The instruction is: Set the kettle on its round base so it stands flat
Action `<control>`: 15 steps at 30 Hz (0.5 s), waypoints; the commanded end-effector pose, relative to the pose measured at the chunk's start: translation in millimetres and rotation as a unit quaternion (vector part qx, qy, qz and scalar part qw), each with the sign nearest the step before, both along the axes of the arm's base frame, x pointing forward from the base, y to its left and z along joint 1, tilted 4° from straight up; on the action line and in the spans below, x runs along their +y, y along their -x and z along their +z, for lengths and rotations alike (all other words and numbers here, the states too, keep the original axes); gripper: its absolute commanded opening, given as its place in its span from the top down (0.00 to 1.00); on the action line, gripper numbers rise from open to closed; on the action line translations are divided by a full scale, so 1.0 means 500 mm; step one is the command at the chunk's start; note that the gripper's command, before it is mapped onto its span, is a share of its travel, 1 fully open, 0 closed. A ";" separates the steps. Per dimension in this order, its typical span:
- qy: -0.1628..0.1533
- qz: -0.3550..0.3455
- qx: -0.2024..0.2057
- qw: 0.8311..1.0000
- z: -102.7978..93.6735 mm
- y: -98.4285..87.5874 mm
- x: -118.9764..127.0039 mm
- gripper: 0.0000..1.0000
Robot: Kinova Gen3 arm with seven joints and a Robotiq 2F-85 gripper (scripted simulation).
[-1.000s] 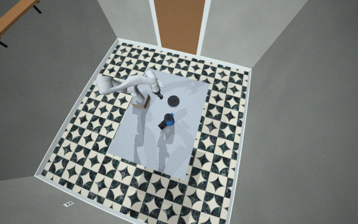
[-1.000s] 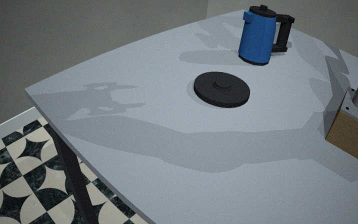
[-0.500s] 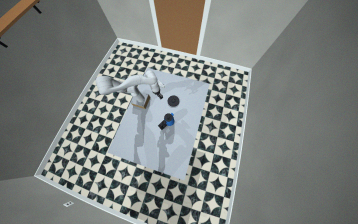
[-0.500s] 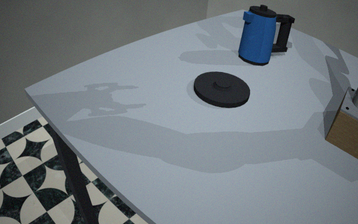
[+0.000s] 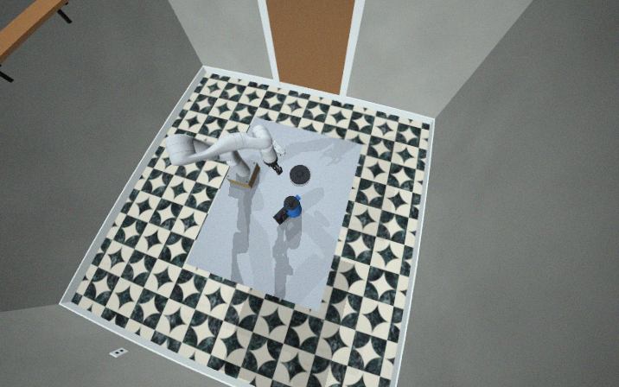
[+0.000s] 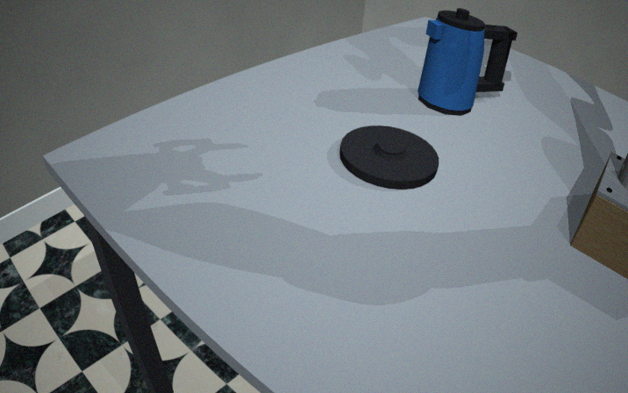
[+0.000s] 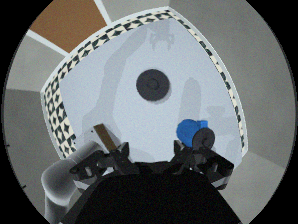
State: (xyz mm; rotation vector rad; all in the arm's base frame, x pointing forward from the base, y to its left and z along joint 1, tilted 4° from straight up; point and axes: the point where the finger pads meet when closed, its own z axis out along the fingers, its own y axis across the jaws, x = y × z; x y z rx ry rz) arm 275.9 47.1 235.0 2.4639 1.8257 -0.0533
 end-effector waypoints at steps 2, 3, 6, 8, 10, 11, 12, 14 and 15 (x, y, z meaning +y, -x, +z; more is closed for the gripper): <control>-0.005 -0.006 0.001 1.000 0.002 -0.026 -0.030 0.20; -0.005 -0.006 0.001 1.000 0.003 -0.035 -0.041 0.20; -0.005 -0.006 0.001 1.000 0.006 -0.068 -0.081 0.20; -0.005 -0.006 0.001 1.000 0.009 -0.093 -0.112 0.20; -0.005 -0.006 0.001 1.000 0.012 -0.119 -0.144 0.20; -0.005 -0.006 0.001 1.000 0.013 -0.132 -0.159 0.20; -0.005 -0.006 0.001 1.000 0.013 -0.132 -0.159 0.20; -0.005 -0.006 0.001 1.000 0.014 -0.144 -0.174 0.20; -0.005 -0.006 0.001 1.000 0.015 -0.156 -0.189 0.20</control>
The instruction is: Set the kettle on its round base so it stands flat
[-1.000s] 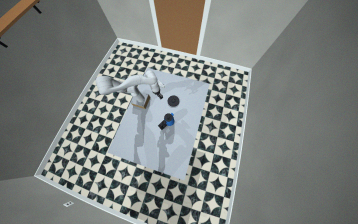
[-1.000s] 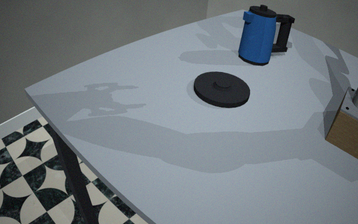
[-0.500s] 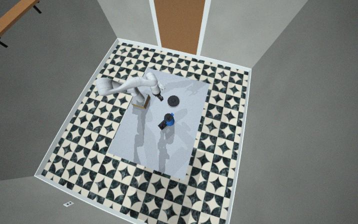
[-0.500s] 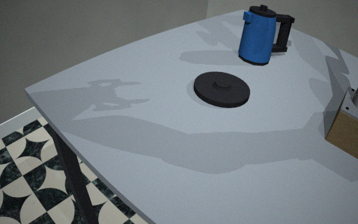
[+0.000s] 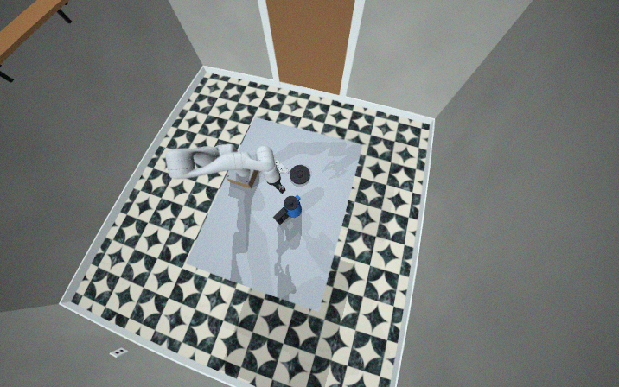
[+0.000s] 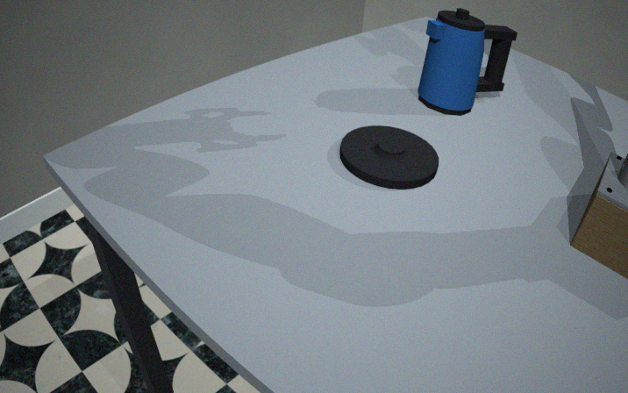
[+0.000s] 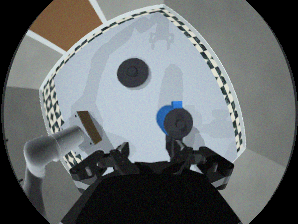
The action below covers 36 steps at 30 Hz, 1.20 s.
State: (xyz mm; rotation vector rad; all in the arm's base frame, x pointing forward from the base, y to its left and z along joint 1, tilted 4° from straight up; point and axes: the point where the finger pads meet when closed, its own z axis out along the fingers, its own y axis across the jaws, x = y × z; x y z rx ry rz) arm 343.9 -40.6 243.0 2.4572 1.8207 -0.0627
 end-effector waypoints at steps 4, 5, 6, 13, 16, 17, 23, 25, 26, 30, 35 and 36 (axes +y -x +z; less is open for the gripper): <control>-0.010 -0.006 0.001 1.000 0.004 -0.063 -0.066 0.20; -0.010 -0.006 0.001 1.000 0.005 -0.073 -0.078 0.20; -0.010 -0.006 0.001 1.000 0.006 -0.082 -0.089 0.20; -0.010 -0.006 0.001 1.000 0.009 -0.127 -0.144 0.20; -0.010 -0.006 0.001 1.000 0.003 -0.127 -0.145 0.20; -0.010 -0.006 0.001 1.000 -0.002 -0.127 -0.145 0.20; -0.010 -0.006 0.001 1.000 -0.018 -0.127 -0.146 0.20; -0.010 -0.006 0.001 1.000 -0.019 -0.127 -0.146 0.20; -0.010 -0.006 0.001 1.000 -0.019 -0.127 -0.146 0.20; -0.010 -0.006 0.001 1.000 -0.019 -0.127 -0.146 0.20; -0.010 -0.006 0.001 1.000 -0.019 -0.127 -0.146 0.20; -0.010 -0.006 0.001 1.000 -0.019 -0.127 -0.146 0.20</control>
